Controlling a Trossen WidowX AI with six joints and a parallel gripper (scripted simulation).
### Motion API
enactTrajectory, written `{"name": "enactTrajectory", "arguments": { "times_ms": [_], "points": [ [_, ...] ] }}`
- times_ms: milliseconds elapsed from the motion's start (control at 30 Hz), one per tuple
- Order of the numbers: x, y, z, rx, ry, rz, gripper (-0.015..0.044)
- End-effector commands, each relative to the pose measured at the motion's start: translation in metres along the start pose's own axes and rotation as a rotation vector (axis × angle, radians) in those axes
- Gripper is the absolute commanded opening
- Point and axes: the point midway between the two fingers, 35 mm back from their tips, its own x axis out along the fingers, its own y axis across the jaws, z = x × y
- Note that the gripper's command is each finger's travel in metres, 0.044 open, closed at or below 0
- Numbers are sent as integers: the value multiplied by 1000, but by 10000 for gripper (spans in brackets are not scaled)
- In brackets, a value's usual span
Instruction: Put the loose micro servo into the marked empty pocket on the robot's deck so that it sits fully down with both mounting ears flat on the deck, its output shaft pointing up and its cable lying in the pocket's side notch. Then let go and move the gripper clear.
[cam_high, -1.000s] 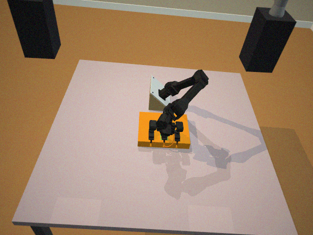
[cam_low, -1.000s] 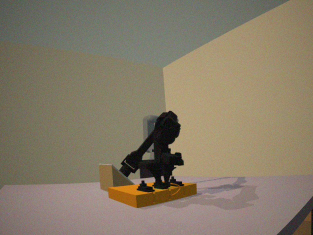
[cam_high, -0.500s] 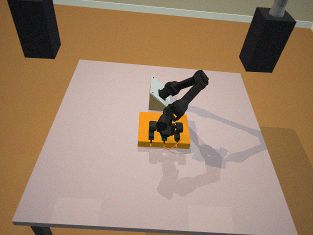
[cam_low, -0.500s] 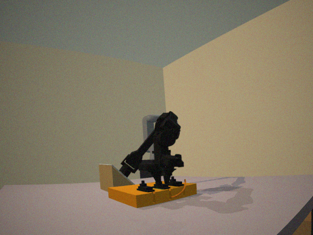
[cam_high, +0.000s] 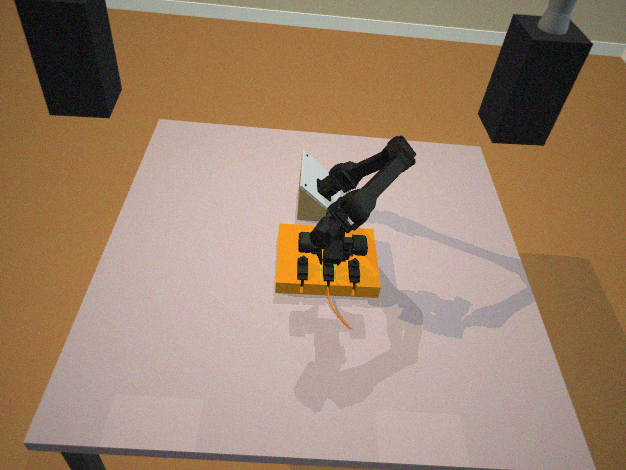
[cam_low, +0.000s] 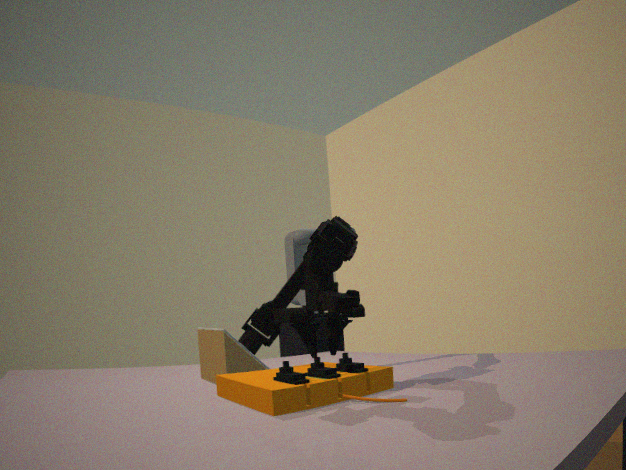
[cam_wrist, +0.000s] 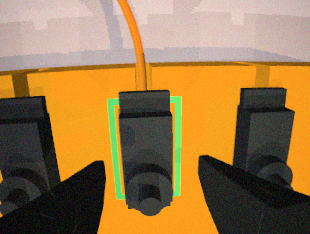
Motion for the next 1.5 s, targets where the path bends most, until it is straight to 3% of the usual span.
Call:
{"name": "enactTrajectory", "arguments": {
  "times_ms": [0, 200, 467, 733, 1467],
  "points": [
    [-15, -3, -19, 6, 2, -7, 292],
    [-60, -2, -96, 6, 11, -8, 440],
    [-66, 0, -106, 8, 11, -5, 440],
    [-105, -5, -99, 83, -16, -13, 440],
    [-105, -5, -99, 83, -16, -13, 440]
  ]
}}
